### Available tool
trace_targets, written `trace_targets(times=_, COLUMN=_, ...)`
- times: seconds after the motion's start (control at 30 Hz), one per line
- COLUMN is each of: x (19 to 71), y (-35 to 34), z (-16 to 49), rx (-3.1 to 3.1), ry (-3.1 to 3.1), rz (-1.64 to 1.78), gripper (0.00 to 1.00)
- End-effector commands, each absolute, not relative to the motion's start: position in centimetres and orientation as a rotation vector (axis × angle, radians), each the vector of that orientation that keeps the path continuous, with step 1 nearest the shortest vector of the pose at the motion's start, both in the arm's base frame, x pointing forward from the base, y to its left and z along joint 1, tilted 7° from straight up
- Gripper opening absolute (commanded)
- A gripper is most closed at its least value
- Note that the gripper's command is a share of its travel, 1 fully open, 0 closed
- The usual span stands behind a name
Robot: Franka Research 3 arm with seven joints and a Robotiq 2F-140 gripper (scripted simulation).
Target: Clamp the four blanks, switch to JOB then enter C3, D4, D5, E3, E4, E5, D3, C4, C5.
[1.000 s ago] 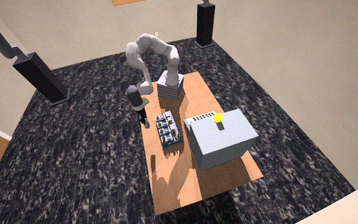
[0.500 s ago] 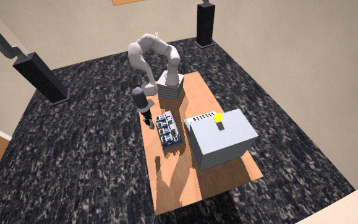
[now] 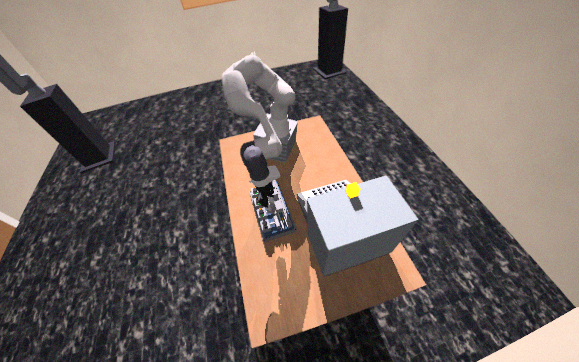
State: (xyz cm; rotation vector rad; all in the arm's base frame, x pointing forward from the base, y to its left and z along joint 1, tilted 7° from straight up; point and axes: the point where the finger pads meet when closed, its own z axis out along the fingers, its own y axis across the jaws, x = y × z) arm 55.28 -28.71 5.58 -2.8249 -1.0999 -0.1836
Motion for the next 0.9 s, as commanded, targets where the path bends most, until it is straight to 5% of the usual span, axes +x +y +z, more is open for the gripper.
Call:
trace_targets(times=0.0, x=56.4, y=-27.9, z=6.0, rx=-2.948, ry=-0.745, rz=-0.164, gripper=0.00)
trace_targets(times=0.87, x=58.4, y=-24.4, z=6.6, rx=-3.038, ry=0.166, rz=-0.124, gripper=0.00)
